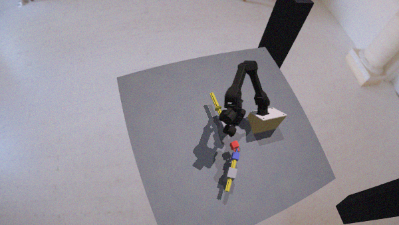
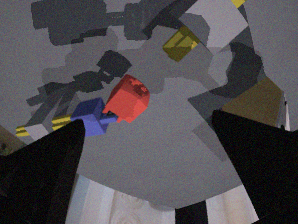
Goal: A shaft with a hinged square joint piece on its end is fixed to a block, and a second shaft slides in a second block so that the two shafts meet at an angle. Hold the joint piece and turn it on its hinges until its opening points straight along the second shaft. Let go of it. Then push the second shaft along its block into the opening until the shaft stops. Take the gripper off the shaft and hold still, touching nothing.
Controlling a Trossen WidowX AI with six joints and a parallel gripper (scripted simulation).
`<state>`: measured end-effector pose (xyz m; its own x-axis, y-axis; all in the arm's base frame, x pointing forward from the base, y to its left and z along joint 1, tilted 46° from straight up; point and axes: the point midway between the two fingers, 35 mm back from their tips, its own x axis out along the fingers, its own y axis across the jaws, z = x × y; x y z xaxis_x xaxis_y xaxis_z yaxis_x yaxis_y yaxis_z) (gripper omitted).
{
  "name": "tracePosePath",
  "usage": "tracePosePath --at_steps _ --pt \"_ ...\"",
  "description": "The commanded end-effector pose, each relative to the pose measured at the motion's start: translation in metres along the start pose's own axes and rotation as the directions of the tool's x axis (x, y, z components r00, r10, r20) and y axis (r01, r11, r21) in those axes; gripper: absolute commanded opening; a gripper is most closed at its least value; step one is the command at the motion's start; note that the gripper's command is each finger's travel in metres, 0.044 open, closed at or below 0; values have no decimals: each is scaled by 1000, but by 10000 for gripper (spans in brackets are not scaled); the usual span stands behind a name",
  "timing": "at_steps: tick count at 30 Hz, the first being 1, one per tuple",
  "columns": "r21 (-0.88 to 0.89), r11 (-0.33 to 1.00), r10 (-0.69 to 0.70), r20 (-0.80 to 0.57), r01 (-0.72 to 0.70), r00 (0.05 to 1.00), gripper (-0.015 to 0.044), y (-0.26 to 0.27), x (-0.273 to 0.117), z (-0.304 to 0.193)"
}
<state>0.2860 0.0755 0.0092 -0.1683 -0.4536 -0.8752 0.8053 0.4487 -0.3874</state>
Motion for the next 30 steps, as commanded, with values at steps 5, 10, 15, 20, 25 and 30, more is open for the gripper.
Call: tracePosePath --at_steps 5,10,15,20,25,30 --pt "275 960 67 -67 -46 996 440 -12 5 12" --pt "426 903 108 -97 -57 989 440 -20 8 19" --pt "566 822 151 -122 -56 981 440 -27 12 26" --pt "654 755 182 -137 -50 974 440 -32 14 30" --pt "654 755 182 -137 -50 974 440 -32 14 30" --pt "654 755 182 -137 -50 974 440 -32 14 30"
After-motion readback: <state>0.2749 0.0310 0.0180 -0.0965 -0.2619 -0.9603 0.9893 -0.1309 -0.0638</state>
